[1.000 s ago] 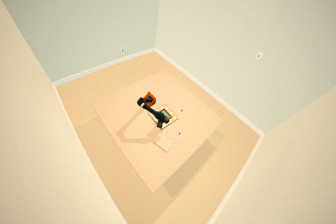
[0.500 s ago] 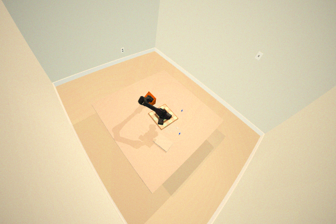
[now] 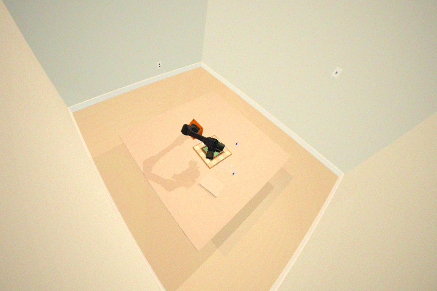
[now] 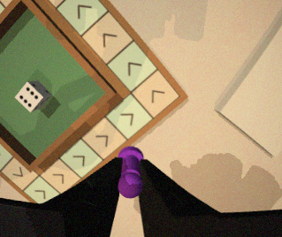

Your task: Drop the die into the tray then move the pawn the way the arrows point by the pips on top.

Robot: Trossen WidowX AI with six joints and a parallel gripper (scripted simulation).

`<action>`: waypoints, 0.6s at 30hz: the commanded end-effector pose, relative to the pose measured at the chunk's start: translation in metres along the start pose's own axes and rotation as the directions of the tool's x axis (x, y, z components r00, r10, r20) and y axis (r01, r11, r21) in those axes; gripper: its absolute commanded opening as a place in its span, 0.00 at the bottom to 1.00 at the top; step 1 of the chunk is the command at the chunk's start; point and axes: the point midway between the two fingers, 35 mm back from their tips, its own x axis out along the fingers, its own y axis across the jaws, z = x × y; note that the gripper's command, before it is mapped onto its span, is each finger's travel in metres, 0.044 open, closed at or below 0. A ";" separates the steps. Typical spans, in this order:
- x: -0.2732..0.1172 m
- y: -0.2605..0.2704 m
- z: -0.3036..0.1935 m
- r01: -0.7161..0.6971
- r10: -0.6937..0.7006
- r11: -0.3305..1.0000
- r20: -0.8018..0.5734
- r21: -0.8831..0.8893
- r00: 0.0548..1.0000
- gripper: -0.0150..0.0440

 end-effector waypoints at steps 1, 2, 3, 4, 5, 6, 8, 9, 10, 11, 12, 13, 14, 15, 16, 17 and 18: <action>0.004 0.008 0.018 -0.003 0.003 1.000 0.004 0.002 1.000 0.25; 0.005 0.010 0.024 -0.003 0.003 1.000 0.005 0.004 1.000 0.25; 0.007 0.013 0.029 -0.003 0.003 1.000 0.007 0.005 1.000 0.25; 0.008 0.015 0.034 -0.003 0.003 1.000 0.007 0.005 1.000 0.25; 0.009 0.017 0.040 -0.004 0.004 1.000 0.007 0.004 1.000 0.25; 0.011 0.020 0.045 -0.004 0.004 1.000 0.008 0.004 1.000 0.25; 0.014 0.025 0.056 -0.005 0.005 1.000 0.008 0.004 1.000 0.25; 0.015 0.028 0.061 -0.005 0.005 1.000 0.008 0.004 1.000 0.25; 0.017 0.031 0.066 -0.005 0.005 1.000 0.008 0.003 1.000 0.25; 0.018 0.034 0.071 -0.005 0.005 1.000 0.008 0.003 1.000 0.25; 0.020 0.037 0.076 -0.006 0.006 1.000 0.008 0.003 1.000 0.25; 0.022 0.040 0.081 -0.006 0.006 1.000 0.009 0.003 1.000 0.25; 0.023 0.043 0.086 -0.006 0.006 1.000 0.009 0.002 1.000 0.25; 0.025 0.046 0.091 -0.006 0.006 1.000 0.009 0.002 1.000 0.25; 0.027 0.050 0.096 -0.007 0.007 1.000 0.009 0.002 1.000 0.25; 0.029 0.053 0.101 -0.007 0.007 1.000 0.009 0.002 1.000 0.25; 0.031 0.056 0.106 -0.007 0.007 1.000 0.009 0.002 1.000 0.25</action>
